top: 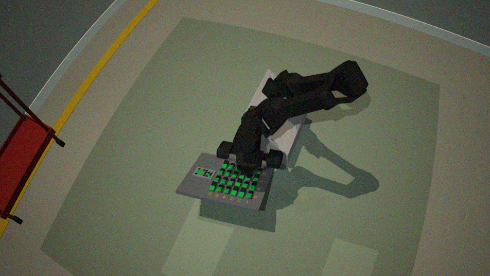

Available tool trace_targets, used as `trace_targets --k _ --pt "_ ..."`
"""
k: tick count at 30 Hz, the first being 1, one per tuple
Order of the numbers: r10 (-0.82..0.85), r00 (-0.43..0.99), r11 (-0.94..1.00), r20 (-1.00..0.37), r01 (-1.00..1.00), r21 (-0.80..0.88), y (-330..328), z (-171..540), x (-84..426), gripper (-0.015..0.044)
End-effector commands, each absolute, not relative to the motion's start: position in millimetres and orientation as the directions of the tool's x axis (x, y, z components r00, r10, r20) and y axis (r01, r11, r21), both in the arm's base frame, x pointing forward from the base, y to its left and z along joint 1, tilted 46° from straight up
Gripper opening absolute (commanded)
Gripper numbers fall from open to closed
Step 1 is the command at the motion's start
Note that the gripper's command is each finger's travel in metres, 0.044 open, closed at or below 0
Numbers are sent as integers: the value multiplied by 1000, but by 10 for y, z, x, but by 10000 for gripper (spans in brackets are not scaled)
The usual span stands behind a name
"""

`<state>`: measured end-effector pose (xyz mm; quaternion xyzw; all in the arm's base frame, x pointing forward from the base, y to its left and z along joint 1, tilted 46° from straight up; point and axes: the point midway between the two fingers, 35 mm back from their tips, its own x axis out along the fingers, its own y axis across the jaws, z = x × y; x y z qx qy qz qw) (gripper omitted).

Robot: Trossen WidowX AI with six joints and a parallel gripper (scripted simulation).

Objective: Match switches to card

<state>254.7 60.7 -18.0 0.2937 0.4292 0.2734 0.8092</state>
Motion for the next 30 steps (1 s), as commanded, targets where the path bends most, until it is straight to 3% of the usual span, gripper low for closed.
trace_targets --k 1,30 --pt "692 482 679 -537 -184 711 611 -191 2540 0" --pt "692 482 679 -537 -184 711 638 -212 2559 0"
